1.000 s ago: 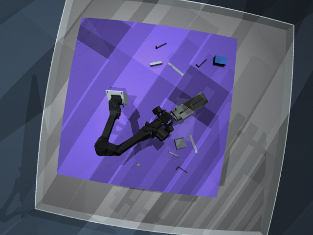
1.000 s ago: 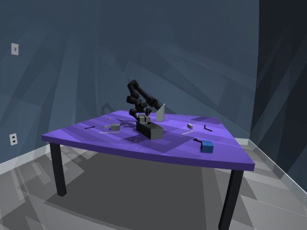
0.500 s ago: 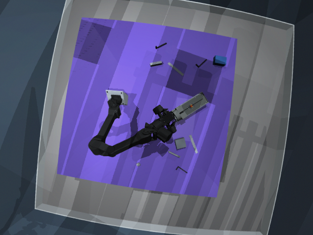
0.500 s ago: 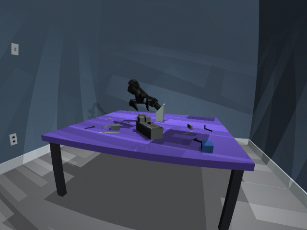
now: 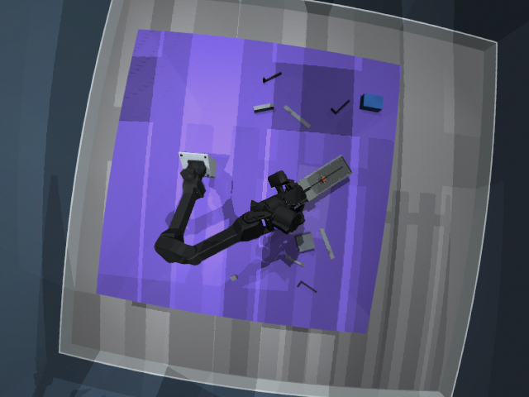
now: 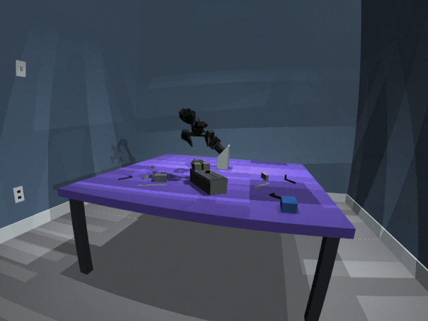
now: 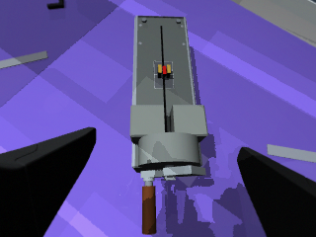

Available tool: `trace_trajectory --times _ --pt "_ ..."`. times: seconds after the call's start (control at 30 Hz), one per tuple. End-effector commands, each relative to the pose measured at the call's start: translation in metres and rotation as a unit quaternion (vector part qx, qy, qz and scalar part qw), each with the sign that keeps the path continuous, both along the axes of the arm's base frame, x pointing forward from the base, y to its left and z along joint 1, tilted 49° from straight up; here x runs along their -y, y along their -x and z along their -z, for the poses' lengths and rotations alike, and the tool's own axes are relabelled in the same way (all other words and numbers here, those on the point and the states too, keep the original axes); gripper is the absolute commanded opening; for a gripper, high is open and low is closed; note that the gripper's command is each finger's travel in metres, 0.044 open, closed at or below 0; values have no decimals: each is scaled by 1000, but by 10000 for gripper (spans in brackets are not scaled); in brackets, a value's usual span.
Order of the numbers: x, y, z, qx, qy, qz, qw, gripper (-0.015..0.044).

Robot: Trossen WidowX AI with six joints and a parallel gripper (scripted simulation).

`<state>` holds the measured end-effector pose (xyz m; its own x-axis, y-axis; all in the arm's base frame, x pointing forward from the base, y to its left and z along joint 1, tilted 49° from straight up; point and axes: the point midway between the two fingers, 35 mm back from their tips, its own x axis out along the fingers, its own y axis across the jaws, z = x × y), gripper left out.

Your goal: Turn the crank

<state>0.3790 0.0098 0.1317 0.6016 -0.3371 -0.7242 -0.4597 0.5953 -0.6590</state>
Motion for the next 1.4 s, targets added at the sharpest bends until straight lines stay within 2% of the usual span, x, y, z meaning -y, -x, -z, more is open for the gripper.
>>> trace_trajectory --times 0.0,0.6,0.9,1.37 --pt "-6 -17 8 32 1 45 998 440" --pt "-51 -72 55 218 -23 213 952 440" --pt "-15 -72 87 221 -23 214 951 440" --pt "-14 -72 88 221 -23 214 951 440"
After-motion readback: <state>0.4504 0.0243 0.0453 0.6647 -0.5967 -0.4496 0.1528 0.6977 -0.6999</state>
